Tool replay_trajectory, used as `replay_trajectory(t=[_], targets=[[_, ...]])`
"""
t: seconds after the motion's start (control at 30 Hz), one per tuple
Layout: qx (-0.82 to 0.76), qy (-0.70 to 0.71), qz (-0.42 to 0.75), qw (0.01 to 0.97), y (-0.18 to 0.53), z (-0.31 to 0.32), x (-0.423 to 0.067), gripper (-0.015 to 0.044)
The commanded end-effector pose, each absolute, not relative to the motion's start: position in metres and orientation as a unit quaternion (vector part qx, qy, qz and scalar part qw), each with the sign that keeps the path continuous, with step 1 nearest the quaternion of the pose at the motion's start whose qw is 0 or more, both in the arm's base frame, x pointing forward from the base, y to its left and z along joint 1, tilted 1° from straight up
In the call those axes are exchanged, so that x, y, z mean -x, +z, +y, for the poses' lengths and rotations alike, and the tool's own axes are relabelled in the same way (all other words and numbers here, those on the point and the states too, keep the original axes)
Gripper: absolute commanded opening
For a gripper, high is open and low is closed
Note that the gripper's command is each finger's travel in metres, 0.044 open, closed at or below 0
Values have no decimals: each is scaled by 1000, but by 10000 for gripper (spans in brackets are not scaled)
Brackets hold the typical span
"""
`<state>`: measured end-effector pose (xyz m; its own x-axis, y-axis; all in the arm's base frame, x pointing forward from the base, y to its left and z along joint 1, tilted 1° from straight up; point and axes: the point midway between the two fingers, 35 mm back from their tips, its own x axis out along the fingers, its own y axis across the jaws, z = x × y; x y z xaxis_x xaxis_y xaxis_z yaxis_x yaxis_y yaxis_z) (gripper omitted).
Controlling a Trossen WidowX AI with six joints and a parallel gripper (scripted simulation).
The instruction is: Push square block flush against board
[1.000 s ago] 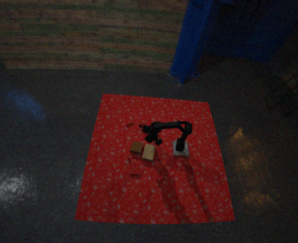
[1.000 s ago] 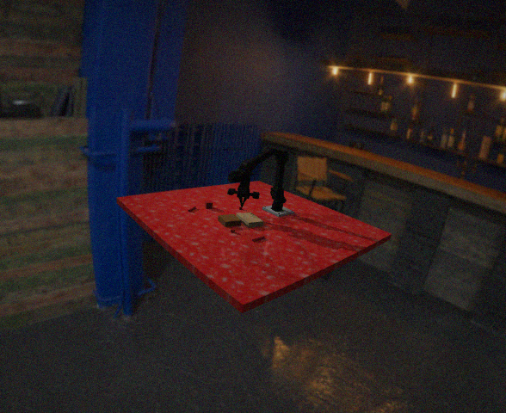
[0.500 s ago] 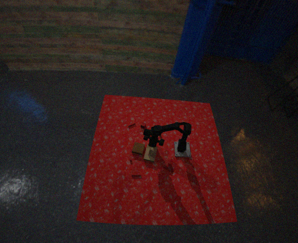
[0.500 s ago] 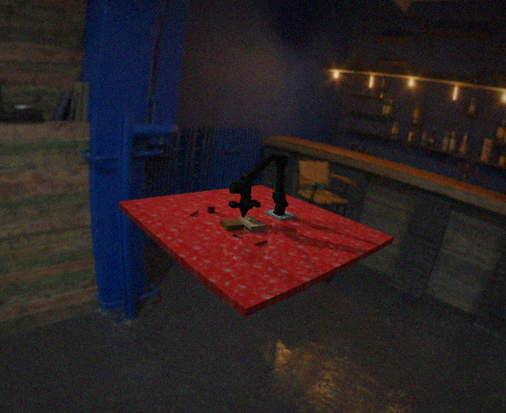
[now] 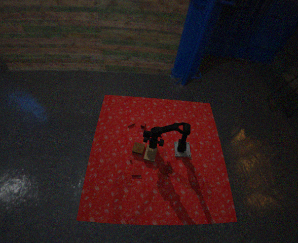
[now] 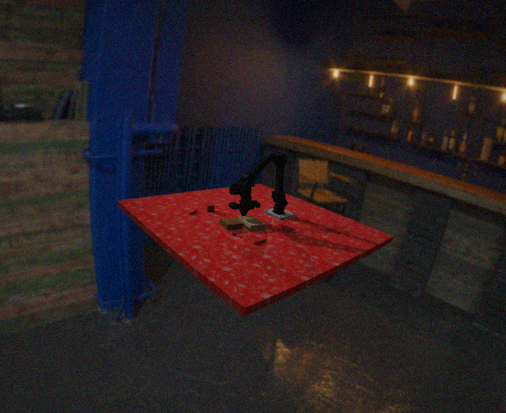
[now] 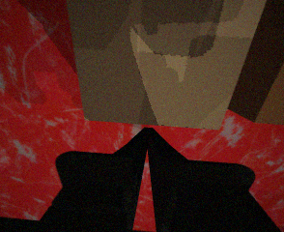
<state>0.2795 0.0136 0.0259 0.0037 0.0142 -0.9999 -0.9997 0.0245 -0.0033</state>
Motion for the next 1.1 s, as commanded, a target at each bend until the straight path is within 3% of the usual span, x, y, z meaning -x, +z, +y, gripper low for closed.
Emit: replay_trajectory(t=[0.0, 0.43, 1.07], targets=[[491, 495, 501, 512, 26, 19, -281, 0], [491, 496, 501, 512, 26, 38, -281, 0], [492, 495, 501, 512, 26, 10, -282, 0]])
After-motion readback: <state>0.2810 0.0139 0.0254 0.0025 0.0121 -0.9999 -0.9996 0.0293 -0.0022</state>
